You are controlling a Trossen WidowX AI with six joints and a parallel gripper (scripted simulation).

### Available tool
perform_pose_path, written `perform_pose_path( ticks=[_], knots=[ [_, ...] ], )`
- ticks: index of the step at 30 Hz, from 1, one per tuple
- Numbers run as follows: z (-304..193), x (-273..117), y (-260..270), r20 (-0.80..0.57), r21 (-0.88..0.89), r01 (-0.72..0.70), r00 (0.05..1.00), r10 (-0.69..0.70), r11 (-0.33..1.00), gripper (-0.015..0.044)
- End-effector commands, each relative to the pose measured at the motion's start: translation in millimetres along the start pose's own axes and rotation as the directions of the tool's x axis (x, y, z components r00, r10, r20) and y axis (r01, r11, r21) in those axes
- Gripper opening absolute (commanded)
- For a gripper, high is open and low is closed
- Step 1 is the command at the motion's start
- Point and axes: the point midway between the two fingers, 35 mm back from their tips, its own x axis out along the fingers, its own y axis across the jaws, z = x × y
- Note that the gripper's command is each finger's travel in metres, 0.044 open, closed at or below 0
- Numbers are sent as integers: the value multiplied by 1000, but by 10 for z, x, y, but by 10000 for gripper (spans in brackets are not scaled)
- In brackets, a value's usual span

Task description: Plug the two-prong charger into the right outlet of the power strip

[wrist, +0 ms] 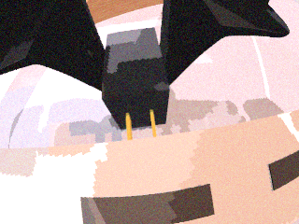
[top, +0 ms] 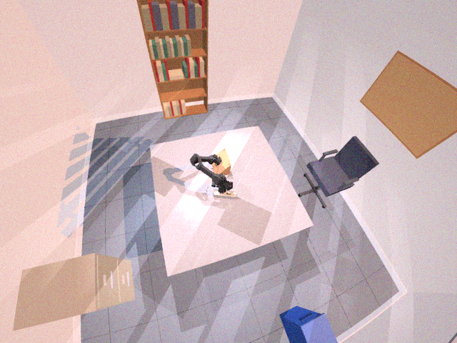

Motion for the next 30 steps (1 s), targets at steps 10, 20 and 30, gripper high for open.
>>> perform_pose_path(
  ticks=[10, 20, 30],
  knots=[
    [33, -6, -5, 2, -4, 2, 1000, -2, 1000, 0],
    [46, -7, -5, 2, -4, 2, 1000, -2, 1000, 0],
    [56, -7, -5, 2, -4, 2, 1000, -2, 1000, 0]
  ],
)
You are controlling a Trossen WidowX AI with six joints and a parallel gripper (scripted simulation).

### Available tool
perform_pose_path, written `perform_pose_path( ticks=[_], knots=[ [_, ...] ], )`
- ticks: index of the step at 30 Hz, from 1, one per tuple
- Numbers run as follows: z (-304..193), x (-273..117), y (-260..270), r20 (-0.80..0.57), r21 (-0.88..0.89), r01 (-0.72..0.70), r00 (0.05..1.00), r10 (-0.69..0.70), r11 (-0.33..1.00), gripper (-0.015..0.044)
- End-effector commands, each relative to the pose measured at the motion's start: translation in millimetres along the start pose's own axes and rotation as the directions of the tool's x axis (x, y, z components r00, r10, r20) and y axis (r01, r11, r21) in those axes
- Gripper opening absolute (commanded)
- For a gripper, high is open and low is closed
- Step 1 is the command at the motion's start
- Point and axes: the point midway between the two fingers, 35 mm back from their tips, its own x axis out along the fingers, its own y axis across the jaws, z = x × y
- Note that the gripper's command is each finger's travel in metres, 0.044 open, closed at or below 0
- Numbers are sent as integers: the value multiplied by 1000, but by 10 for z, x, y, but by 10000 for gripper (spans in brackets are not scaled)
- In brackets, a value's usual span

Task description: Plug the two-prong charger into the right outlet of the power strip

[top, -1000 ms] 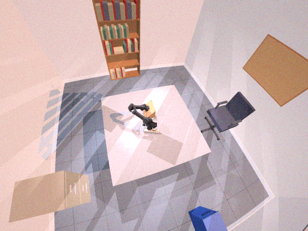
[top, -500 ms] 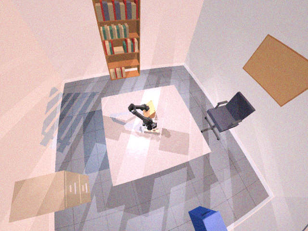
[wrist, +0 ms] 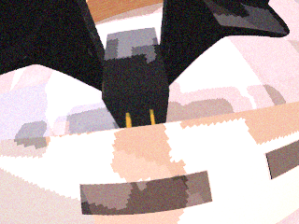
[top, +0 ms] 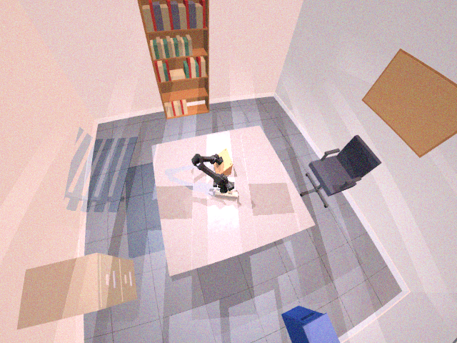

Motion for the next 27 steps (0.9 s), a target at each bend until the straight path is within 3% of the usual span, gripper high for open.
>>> perform_pose_path(
  ticks=[1, 27],
  knots=[
    [16, -3, -6, 2, -5, 3, 1000, -3, 1000, 0],
    [77, -9, -6, 2, -5, 3, 1000, -3, 1000, 0]
  ],
)
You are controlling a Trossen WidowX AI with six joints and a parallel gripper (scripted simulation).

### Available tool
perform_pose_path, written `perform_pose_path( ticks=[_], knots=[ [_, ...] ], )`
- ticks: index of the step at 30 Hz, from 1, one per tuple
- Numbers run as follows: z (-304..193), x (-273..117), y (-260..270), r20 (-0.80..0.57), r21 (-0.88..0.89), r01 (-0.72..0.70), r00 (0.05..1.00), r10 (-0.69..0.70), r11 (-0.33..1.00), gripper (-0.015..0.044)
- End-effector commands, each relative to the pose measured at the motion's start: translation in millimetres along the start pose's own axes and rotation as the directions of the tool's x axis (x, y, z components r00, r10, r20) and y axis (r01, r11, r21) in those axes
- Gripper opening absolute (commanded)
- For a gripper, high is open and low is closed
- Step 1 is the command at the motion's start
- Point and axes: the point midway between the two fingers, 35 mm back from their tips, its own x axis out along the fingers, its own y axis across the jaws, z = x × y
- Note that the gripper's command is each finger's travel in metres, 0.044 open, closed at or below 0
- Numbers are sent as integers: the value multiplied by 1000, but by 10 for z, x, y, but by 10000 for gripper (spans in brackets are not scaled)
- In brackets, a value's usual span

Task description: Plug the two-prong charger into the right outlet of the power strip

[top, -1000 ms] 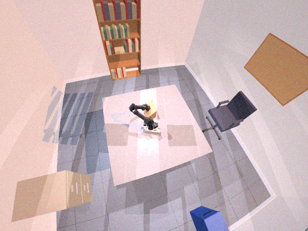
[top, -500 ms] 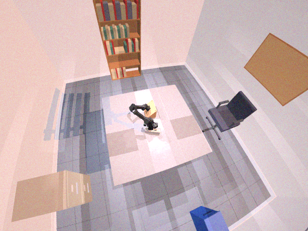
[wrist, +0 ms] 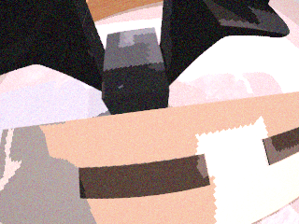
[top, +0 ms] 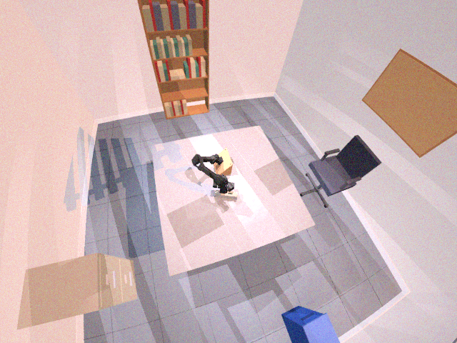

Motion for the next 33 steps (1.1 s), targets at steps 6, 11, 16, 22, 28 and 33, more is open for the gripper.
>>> perform_pose_path(
  ticks=[6, 11, 16, 22, 28, 33],
  knots=[
    [38, -7, -4, 3, -4, 2, 1000, -2, 1000, 0],
    [51, -9, -5, 3, -3, 2, 1000, -2, 1000, 0],
    [63, -11, -5, 3, -3, 2, 1000, -2, 1000, 0],
    [77, -13, -5, 3, -3, 2, 1000, -2, 1000, 0],
    [85, -11, -7, 3, -3, 2, 1000, -2, 1000, 0],
    [100, -12, -7, 3, -3, 2, 1000, -2, 1000, 0]
  ],
)
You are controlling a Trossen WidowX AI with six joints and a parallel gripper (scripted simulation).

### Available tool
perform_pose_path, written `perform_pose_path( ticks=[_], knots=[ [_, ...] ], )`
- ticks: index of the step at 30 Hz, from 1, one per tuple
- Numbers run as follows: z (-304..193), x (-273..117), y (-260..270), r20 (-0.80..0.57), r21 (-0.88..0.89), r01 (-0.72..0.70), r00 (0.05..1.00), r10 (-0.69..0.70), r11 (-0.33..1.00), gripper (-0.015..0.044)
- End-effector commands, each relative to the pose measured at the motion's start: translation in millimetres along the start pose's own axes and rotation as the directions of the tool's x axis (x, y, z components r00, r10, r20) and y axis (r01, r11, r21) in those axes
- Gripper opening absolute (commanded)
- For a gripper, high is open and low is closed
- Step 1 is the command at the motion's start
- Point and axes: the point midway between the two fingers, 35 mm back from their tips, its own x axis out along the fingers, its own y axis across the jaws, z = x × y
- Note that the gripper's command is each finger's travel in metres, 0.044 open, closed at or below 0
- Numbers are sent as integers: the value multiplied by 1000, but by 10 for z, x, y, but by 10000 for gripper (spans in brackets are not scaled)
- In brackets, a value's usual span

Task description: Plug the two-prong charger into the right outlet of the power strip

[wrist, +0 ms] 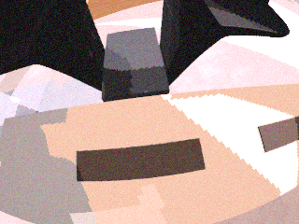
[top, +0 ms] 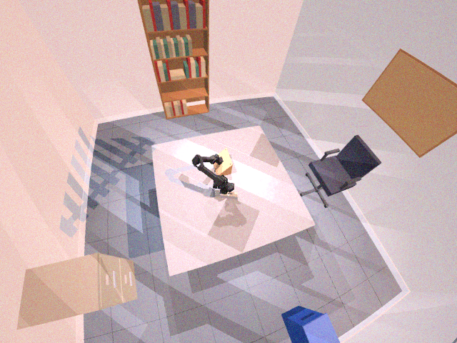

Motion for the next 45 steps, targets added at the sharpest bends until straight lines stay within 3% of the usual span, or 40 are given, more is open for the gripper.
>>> perform_pose_path(
  ticks=[1, 45],
  knots=[
    [46, -6, -8, 6, 4, 1, 1000, -1, 1000, 0],
    [219, 4, -15, 7, 5, 1, 1000, -1, 1000, 0]
  ],
)
